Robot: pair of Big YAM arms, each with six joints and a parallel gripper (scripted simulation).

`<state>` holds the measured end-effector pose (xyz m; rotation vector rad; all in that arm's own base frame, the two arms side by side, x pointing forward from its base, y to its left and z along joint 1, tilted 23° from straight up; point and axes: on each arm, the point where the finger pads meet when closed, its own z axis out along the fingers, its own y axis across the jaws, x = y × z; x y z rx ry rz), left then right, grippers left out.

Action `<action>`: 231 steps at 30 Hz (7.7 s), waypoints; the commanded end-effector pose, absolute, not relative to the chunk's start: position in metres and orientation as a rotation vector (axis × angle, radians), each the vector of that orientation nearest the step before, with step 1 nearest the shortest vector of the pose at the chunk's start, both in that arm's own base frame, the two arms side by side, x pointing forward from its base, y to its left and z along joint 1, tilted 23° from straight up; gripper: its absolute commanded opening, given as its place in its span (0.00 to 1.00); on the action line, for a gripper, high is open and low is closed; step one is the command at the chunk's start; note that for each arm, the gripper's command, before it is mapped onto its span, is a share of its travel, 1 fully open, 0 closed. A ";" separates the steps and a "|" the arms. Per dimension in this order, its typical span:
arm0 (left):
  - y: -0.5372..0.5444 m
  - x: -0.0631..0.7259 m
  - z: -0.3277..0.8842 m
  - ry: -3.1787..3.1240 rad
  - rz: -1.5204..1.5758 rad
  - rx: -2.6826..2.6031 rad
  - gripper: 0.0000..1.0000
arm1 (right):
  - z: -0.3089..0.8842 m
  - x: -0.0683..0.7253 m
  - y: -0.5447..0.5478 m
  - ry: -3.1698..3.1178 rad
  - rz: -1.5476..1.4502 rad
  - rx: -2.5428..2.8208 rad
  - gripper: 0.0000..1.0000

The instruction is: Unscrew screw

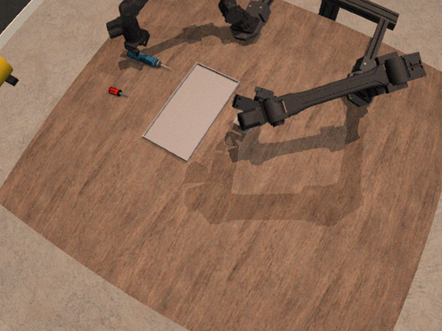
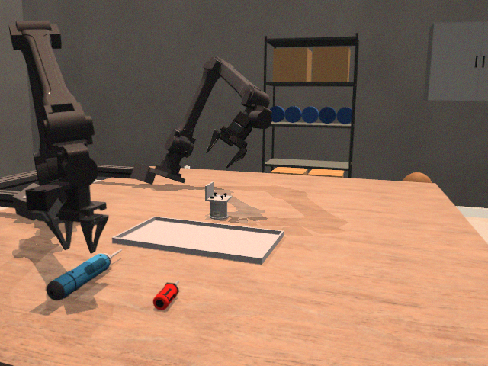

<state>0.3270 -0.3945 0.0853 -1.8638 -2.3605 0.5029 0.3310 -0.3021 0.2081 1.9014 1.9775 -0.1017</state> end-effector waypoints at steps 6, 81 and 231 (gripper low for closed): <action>-0.394 0.329 0.081 -2.259 0.570 -1.988 0.86 | 0.249 0.339 -0.316 1.907 -0.101 1.844 0.65; -0.368 0.375 0.086 -1.594 1.385 -2.911 0.86 | 0.249 0.339 -0.316 1.907 -0.101 1.844 0.65; -0.365 0.374 -0.078 -1.566 1.400 -2.892 0.86 | 0.249 0.339 -0.316 1.907 -0.101 1.844 0.65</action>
